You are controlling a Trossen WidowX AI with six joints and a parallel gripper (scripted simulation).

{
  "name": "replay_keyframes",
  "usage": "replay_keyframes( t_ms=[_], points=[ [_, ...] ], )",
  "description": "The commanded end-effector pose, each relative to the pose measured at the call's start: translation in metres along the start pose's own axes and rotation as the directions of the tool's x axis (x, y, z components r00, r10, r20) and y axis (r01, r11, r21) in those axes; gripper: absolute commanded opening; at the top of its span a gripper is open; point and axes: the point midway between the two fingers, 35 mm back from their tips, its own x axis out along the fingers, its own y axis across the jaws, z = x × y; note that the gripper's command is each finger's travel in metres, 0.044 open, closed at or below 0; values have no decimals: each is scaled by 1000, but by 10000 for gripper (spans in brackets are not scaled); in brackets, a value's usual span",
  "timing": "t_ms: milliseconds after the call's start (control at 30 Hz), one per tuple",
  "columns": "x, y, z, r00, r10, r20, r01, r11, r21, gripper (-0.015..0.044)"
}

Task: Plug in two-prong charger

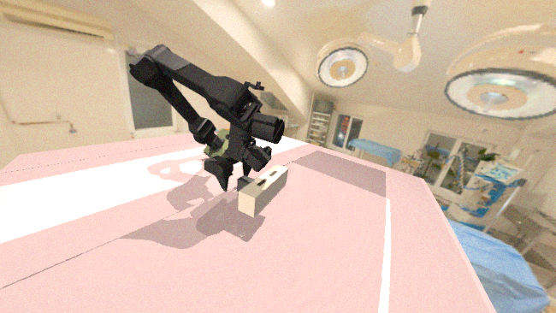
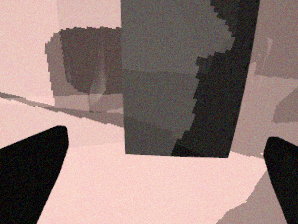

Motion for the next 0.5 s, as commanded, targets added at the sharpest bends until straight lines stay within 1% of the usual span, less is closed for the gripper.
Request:
replay_keyframes(
  t_ms=[0, 467],
  points=[
    [0, -1, -5, 1000, -2, 4, 2, 1000, 0, 440],
    [2, 0, -22, 1000, -2, 3, 2, 1000, 0, 440]
  ],
)
